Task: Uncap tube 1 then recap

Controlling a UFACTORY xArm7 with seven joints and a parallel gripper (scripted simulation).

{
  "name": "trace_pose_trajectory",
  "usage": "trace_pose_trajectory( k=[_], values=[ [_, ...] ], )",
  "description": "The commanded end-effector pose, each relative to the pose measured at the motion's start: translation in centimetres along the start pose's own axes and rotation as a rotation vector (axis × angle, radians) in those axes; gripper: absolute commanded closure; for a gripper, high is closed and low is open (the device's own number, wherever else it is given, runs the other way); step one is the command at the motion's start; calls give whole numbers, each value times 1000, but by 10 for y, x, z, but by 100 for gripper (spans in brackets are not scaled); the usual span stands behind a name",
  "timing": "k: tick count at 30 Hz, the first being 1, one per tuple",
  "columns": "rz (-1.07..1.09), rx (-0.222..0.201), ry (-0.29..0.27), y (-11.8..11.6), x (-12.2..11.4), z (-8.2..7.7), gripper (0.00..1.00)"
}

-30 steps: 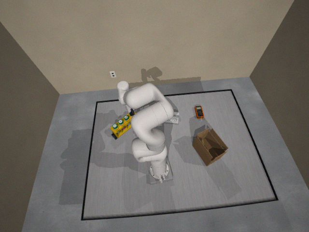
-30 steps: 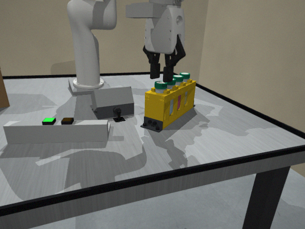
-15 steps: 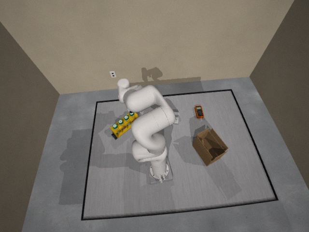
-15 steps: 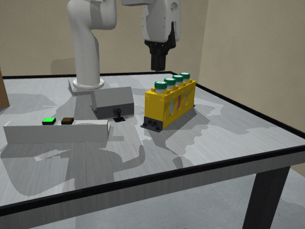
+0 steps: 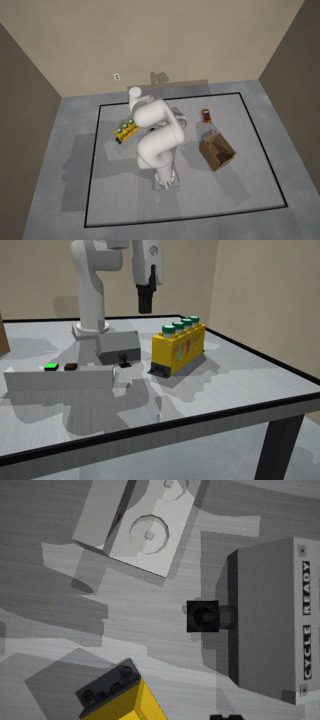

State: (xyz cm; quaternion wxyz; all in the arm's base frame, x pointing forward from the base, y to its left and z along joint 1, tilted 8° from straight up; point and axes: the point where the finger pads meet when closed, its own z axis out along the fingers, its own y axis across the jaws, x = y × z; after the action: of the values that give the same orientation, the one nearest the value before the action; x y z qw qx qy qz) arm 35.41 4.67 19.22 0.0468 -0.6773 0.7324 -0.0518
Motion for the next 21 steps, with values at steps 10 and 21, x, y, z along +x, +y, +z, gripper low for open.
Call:
trace_pose_trajectory(
  k=[10,21],
  values=[
    [0,5,-1,68,52,31,100],
    [0,5,-1,103,79,47,100]
  ],
)
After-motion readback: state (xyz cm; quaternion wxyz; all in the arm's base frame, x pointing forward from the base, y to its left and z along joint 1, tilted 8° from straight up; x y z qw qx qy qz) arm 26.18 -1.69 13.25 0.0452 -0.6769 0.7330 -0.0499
